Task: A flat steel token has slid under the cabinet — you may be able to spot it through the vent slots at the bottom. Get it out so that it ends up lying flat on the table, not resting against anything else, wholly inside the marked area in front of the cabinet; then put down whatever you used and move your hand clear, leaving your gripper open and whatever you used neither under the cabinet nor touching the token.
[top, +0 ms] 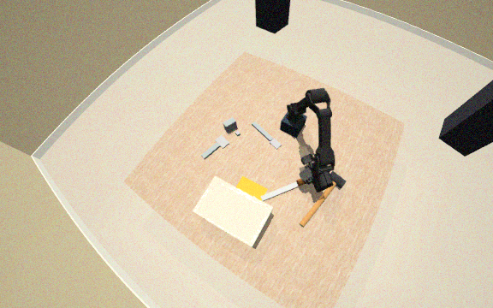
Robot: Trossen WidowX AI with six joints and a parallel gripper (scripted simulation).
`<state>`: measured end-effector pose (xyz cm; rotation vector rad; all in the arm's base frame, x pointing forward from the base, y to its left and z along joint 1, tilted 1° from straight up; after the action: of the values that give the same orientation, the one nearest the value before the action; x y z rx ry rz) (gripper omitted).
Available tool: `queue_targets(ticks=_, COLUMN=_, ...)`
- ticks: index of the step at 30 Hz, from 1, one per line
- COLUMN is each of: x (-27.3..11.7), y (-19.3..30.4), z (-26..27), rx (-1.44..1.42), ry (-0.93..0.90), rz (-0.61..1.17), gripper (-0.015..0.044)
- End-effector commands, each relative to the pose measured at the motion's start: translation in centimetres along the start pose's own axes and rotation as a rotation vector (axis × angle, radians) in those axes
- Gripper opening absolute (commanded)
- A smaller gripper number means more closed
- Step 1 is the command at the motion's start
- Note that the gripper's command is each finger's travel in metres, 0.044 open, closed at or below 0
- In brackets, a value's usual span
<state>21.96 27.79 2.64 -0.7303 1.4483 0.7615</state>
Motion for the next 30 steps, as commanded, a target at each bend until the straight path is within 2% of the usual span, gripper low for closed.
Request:
queue_targets(ticks=1, x=-0.3, y=0.2, z=0.7, rx=0.003, ry=-0.013, rz=-0.007, gripper=0.0)
queue_targets(ticks=30, x=-0.4, y=1.4, z=2.9, rx=0.003, ry=-0.015, rz=-0.006, gripper=0.0)
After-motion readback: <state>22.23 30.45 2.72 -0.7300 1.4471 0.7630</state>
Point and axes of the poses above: the point midway between the two fingers, 35 mm back from their tips, its own x axis out along the fingers, its own z axis across the jaws, y = z × x, the point moved 5 cm from there along -x, back along the fingers, and after that the axes turned 7 degrees about x, right-handed, at the moved point
